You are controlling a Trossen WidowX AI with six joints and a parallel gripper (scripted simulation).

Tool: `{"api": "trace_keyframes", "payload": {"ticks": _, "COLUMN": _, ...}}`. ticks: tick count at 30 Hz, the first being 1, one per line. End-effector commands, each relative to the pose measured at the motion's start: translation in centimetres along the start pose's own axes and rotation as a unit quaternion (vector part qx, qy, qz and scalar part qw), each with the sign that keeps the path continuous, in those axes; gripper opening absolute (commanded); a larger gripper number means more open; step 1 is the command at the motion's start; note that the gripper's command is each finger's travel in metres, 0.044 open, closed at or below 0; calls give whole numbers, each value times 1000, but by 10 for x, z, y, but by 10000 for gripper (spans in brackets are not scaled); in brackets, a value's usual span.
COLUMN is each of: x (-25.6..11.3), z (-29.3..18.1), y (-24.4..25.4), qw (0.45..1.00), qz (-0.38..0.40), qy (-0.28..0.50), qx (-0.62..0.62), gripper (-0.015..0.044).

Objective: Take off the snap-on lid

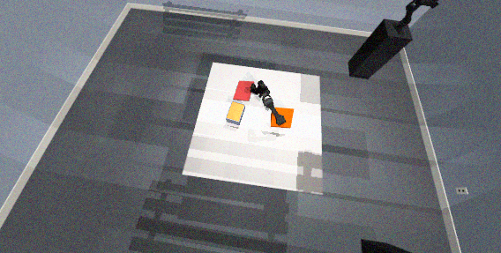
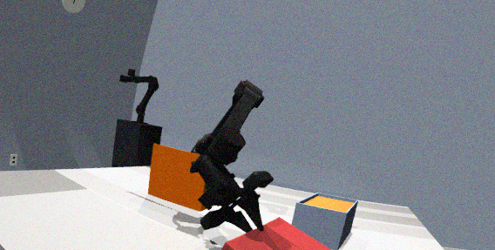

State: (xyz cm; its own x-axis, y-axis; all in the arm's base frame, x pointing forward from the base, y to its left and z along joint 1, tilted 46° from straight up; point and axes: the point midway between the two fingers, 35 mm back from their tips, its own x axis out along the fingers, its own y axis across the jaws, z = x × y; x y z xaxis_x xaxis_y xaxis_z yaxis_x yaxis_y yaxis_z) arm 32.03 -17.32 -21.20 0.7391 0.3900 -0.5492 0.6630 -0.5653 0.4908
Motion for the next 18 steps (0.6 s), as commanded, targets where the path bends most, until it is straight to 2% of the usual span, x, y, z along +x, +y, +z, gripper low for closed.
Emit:
{"api": "trace_keyframes", "payload": {"ticks": 1, "x": 7, "z": -4, "y": -11, "qw": 1000, "qz": -15, "qy": 3, "qx": 6, "gripper": 0}}
{"api": "trace_keyframes", "payload": {"ticks": 11, "x": 0, "z": 0, "y": 3, "qw": 1000, "qz": -15, "qy": 3, "qx": 5, "gripper": 263}}
{"api": "trace_keyframes", "payload": {"ticks": 13, "x": 0, "z": 0, "y": 3, "qw": 1000, "qz": -15, "qy": 3, "qx": 5, "gripper": 275}}
{"api": "trace_keyframes", "payload": {"ticks": 18, "x": -7, "z": -1, "y": -8, "qw": 1000, "qz": -15, "qy": 3, "qx": 5, "gripper": 406}}
